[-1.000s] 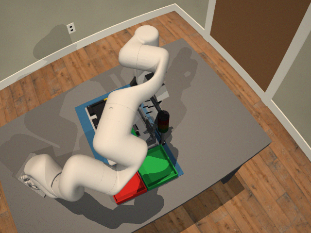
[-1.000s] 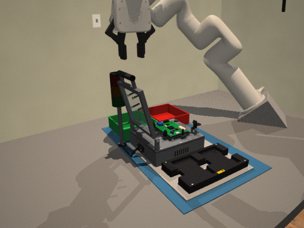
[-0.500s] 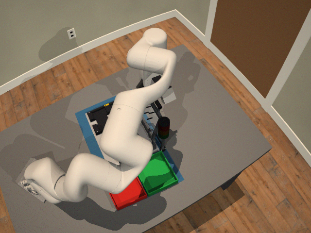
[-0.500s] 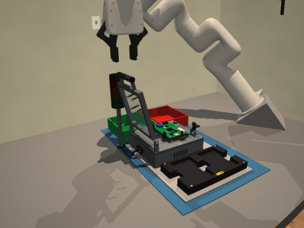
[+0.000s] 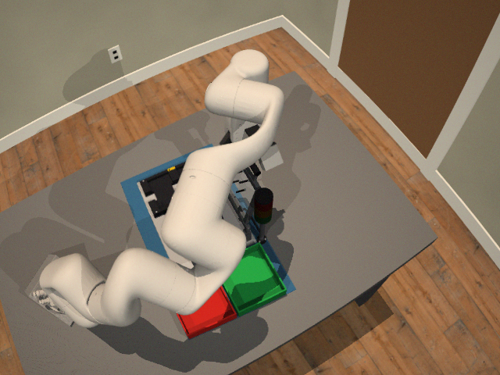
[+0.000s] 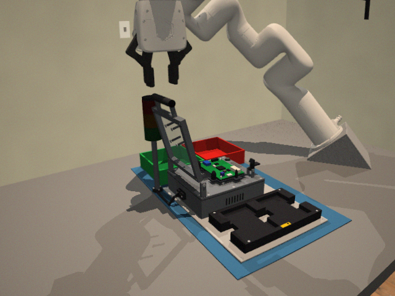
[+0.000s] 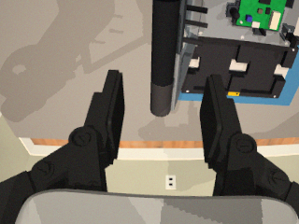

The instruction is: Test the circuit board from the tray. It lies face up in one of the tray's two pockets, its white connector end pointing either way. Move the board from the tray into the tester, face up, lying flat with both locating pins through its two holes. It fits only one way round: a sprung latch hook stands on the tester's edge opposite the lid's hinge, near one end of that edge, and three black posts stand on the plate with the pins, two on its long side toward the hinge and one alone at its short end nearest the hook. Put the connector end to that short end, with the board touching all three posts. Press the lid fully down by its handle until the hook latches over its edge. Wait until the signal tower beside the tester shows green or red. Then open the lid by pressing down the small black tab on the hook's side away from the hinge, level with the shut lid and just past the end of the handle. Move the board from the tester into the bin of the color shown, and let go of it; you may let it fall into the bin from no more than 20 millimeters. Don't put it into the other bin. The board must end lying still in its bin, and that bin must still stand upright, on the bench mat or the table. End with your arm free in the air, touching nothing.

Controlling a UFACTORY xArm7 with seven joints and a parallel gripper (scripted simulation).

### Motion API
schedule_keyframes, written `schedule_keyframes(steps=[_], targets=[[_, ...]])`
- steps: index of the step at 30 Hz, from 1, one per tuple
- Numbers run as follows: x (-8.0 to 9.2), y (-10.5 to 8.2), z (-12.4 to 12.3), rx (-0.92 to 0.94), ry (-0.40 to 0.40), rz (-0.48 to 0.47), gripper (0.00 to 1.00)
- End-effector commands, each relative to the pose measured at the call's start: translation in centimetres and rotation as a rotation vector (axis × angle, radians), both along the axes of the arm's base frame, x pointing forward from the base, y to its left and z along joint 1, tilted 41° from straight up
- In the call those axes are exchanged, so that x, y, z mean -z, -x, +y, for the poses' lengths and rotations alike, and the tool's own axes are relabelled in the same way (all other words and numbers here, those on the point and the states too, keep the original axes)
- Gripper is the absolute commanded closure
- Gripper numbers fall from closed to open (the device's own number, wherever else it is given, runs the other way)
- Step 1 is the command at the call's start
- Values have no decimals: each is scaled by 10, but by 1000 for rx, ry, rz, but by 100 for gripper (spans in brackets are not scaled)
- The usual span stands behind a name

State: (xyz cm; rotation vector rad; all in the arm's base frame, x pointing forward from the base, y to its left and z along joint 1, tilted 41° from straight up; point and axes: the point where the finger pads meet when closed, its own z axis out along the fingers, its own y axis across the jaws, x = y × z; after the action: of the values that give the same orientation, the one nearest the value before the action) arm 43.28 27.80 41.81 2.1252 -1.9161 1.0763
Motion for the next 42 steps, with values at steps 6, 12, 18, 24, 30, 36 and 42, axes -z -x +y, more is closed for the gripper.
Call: schedule_keyframes(steps=[6,12,18,24,30,36,42], targets=[[2,-1,-1,-4,-3,-3,49],[2,-1,-1,-4,-3,-3,49],[5,-3,-3,-4,-3,-3,49],[11,-7,-7,-4,-3,-3,49],[23,-14,-14,-4,-3,-3,49],[31,-18,-19,-4,-3,-3,49],[32,-19,-20,-4,-3,-3,49]])
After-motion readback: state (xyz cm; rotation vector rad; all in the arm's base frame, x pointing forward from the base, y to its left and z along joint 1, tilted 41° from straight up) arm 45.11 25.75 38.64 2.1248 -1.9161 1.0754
